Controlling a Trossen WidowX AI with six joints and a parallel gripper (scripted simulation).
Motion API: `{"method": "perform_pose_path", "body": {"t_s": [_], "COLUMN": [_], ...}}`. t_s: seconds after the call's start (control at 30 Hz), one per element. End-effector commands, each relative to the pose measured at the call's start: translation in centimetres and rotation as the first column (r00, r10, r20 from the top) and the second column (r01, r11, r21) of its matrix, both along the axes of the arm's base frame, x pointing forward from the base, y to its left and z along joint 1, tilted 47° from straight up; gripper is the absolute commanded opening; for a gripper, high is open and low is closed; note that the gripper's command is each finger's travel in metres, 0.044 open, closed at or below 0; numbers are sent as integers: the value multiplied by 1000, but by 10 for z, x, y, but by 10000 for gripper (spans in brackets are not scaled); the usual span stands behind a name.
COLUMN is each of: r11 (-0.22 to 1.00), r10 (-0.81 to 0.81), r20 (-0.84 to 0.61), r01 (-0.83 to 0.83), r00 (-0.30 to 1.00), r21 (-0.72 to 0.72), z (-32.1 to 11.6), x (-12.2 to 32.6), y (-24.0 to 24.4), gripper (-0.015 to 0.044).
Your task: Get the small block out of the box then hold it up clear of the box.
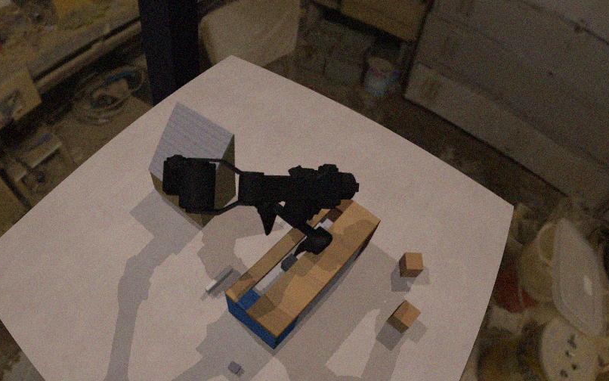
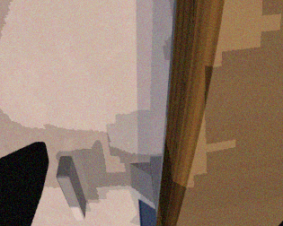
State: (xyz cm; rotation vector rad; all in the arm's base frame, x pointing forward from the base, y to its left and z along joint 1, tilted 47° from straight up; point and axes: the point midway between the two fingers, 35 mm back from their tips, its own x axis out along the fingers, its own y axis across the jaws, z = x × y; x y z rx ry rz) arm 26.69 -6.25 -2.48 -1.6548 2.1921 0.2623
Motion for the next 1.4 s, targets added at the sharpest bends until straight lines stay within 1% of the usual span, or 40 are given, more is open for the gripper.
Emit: {"method": "perform_pose_path", "body": {"t_s": [0.0, 1.37], "r11": [1000, 1000], "r10": [4, 4], "r20": [12, 10], "r01": [-4, -4], "r00": [1000, 1000], "r21": [1, -2], "z": [8, 55], "x": [0, -16], "y": [-4, -46], "gripper": [400, 400]}}
